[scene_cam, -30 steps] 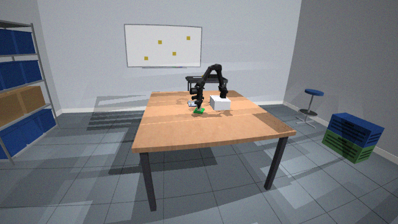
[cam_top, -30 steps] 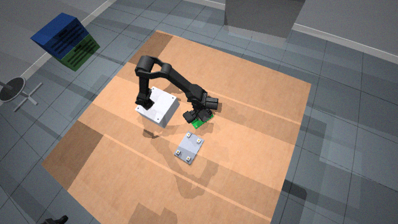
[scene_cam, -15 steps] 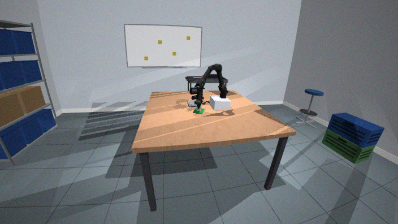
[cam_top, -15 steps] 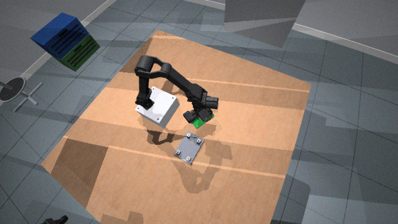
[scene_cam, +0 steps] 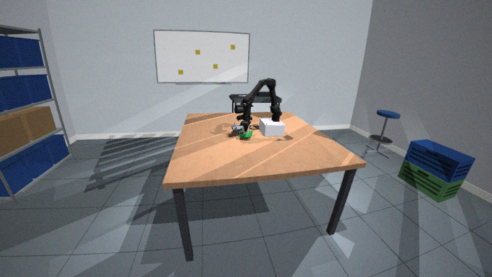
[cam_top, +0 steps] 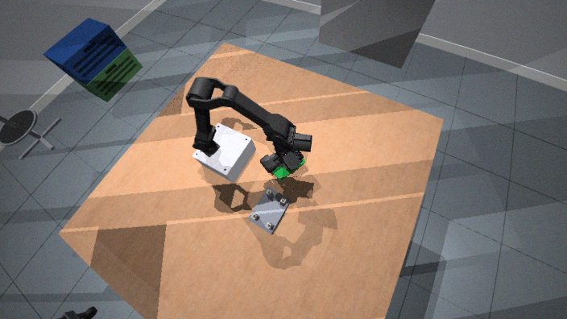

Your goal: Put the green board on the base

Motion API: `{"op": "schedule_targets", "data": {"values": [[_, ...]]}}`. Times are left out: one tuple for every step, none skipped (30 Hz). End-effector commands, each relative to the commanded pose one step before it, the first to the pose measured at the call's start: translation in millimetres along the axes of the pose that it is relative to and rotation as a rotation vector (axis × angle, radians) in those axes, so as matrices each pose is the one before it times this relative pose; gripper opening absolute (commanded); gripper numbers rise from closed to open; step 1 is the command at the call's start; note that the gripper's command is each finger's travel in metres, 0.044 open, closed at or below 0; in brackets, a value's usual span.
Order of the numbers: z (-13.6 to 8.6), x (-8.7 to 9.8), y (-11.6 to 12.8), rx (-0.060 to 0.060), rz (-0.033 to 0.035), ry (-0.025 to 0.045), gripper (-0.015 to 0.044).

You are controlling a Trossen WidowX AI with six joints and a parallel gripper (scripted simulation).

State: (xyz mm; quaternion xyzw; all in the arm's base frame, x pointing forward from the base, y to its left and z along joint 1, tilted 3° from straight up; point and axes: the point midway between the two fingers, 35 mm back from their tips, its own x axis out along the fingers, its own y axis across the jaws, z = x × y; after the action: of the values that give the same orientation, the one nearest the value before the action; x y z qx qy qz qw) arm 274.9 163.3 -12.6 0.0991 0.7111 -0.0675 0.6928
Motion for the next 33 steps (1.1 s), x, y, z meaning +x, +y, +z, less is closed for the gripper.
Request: {"op": "schedule_targets", "data": {"values": [[2.86, -13.19, 2.00, -0.0008, 0.00838, -0.00878, 0.0000], [-0.01, -2.45, -0.19, 0.0007, -0.00118, 0.00082, 0.0000], [-0.03, -2.46, -0.21, 0.0007, -0.00118, 0.00083, 0.0000], [-0.05, -2.46, -0.23, 0.0007, -0.00118, 0.00083, 0.0000], [-0.07, -2.47, -0.25, 0.0007, -0.00118, 0.00083, 0.0000], [-0.09, -2.47, -0.26, 0.0007, -0.00118, 0.00083, 0.0000], [-0.11, -2.48, -0.28, 0.0007, -0.00118, 0.00083, 0.0000], [-0.12, -2.48, -0.30, 0.0007, -0.00118, 0.00084, 0.0000], [-0.14, -2.49, -0.32, 0.0007, -0.00119, 0.00084, 0.0000], [-0.16, -2.50, -0.33, 0.0007, -0.00119, 0.00084, 0.0000], [-0.18, -2.50, -0.35, 0.0007, -0.00119, 0.00084, 0.0000], [-0.20, -2.51, -0.37, 0.0007, -0.00119, 0.00085, 0.0000], [-0.22, -2.51, -0.39, 0.0007, -0.00119, 0.00085, 0.0000], [-0.24, -2.51, -0.41, 0.0007, -0.00119, 0.00085, 0.0000], [-0.26, -2.52, -0.42, 0.0007, -0.00119, 0.00085, 0.0000], [-0.28, -2.52, -0.44, 0.0007, -0.00119, 0.00085, 0.0000], [-0.30, -2.52, -0.46, 0.0007, -0.00119, 0.00086, 0.0000], [-0.26, -2.06, -0.39, 0.0006, -0.00097, 0.00070, 0.0000], [-0.16, -1.23, -0.24, 0.0004, -0.00058, 0.00042, 0.0000], [-0.05, -0.41, -0.08, 0.0001, -0.00019, 0.00014, 0.0000], [0.00, 0.00, 0.00, 0.0000, 0.00000, 0.00000, 0.0000], [0.32, -0.01, -0.25, -0.0009, -0.00002, -0.00005, 0.0000], [0.97, -0.04, -0.76, -0.0026, -0.00006, -0.00014, 0.0000], [1.61, -0.06, -1.28, -0.0043, -0.00011, -0.00023, 0.0000], [1.93, -0.07, -1.57, -0.0052, -0.00013, -0.00028, 0.0000], [1.91, -0.07, -1.60, -0.0052, -0.00014, -0.00027, 0.0000], [1.89, -0.07, -1.62, -0.0052, -0.00014, -0.00027, 0.0000], [1.87, -0.07, -1.65, -0.0052, -0.00014, -0.00026, 0.0000], [1.85, -0.07, -1.68, -0.0052, -0.00015, -0.00026, 0.0000], [1.83, -0.06, -1.70, -0.0052, -0.00015, -0.00025, 0.0000], [1.81, -0.06, -1.73, -0.0052, -0.00016, -0.00025, 0.0000], [1.78, -0.06, -1.74, -0.0049, -0.00011, -0.00027, 0.0000], [1.76, -0.06, -1.77, -0.0049, -0.00011, -0.00026, 0.0000]]}}
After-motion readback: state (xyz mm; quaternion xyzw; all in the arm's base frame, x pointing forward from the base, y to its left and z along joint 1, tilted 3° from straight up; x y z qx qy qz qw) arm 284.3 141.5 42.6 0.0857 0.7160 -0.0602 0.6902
